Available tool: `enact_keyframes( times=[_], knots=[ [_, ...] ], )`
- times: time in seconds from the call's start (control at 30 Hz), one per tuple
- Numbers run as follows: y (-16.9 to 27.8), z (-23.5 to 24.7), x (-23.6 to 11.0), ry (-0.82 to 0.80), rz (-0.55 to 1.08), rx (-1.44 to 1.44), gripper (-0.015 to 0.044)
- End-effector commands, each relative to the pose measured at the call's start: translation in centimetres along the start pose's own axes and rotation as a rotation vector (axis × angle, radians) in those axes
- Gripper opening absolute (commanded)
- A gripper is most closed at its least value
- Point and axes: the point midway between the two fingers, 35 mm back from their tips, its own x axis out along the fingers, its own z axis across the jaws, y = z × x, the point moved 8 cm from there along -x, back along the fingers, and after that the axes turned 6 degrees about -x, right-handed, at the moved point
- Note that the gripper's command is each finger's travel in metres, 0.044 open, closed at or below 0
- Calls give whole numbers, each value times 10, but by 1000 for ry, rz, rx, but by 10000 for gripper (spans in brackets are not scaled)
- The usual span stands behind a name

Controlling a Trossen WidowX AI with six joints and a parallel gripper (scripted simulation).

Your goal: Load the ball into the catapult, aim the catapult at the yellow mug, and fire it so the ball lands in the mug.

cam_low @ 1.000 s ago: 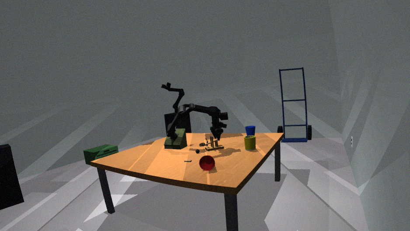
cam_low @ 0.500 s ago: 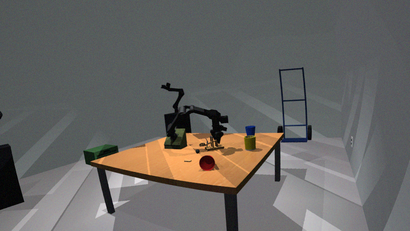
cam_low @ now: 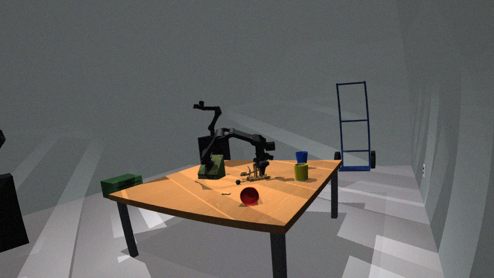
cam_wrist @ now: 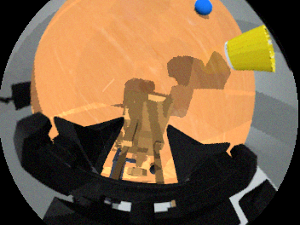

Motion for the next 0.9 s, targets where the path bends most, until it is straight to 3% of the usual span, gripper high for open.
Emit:
enact_keyframes(
  times=[0.0,0.13,0.37,0.47,0.87],
  knots=[
    [0,0,-1,1,-2,0,256],
    [0,0,-1,1,-2,0,151],
    [0,0,-4,1,-2,0,85],
    [-1,0,-39,-2,-2,-1,6],
    [-1,0,-50,-1,-2,214,0]
  ],
)
